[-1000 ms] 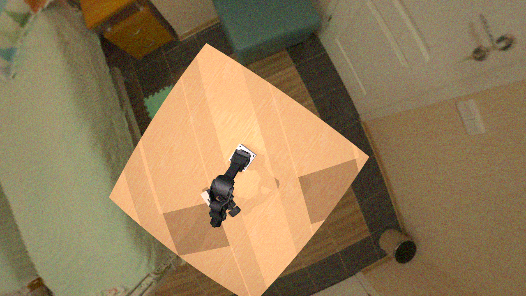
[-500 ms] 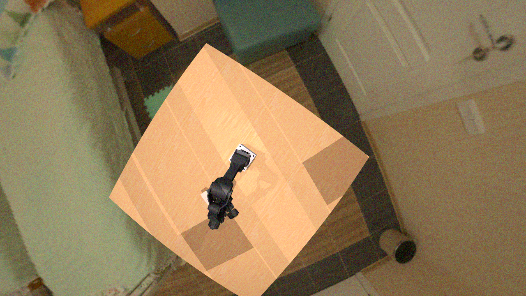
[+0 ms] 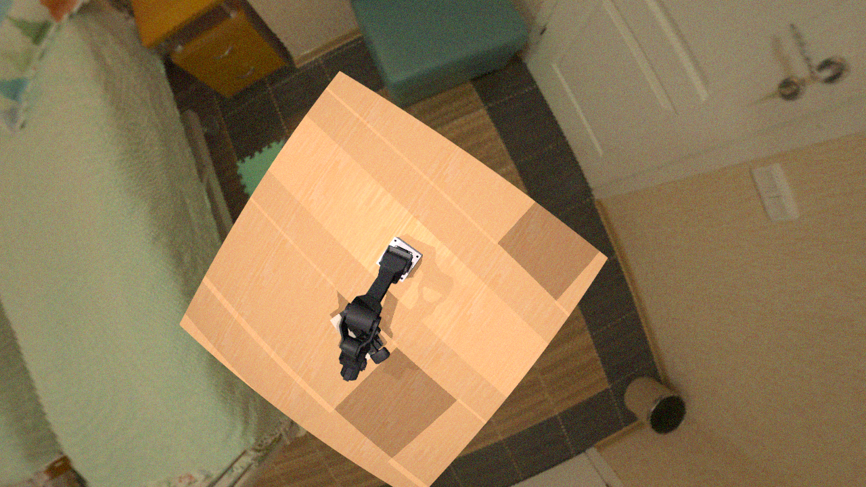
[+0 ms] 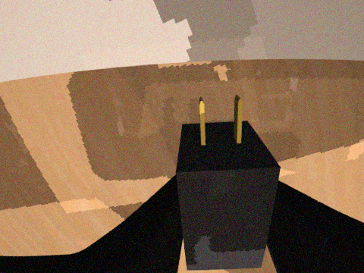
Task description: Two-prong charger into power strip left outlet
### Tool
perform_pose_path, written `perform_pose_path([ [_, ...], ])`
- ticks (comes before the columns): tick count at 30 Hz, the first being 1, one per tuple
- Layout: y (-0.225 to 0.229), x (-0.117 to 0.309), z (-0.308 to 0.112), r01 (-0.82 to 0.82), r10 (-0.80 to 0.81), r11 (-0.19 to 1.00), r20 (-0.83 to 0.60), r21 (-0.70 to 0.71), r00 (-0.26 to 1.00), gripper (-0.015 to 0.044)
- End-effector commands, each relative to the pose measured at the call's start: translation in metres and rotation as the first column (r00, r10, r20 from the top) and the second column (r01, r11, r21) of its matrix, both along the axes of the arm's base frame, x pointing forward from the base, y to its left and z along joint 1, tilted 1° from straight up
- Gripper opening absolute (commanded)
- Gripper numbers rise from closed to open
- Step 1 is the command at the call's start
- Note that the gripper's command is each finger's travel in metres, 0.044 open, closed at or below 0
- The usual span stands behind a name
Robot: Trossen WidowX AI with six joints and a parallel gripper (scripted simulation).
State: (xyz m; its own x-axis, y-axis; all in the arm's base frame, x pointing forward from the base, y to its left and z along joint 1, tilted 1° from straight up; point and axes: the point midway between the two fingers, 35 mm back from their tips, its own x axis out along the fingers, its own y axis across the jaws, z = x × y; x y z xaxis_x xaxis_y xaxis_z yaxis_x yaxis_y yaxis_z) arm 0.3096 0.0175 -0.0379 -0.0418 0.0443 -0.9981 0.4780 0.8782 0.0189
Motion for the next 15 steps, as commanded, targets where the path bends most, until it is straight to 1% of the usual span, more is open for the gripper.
perform_pose_path([
  [1, 0.0008, 0.0034, 0.0000, 0.011, -0.011, 1.000, -0.001, 0.006, 1.000, 0.0000],
  [15, 0.0012, 0.0050, -0.0001, 0.014, -0.014, 1.000, -0.002, 0.006, 1.000, 0.0000],
])
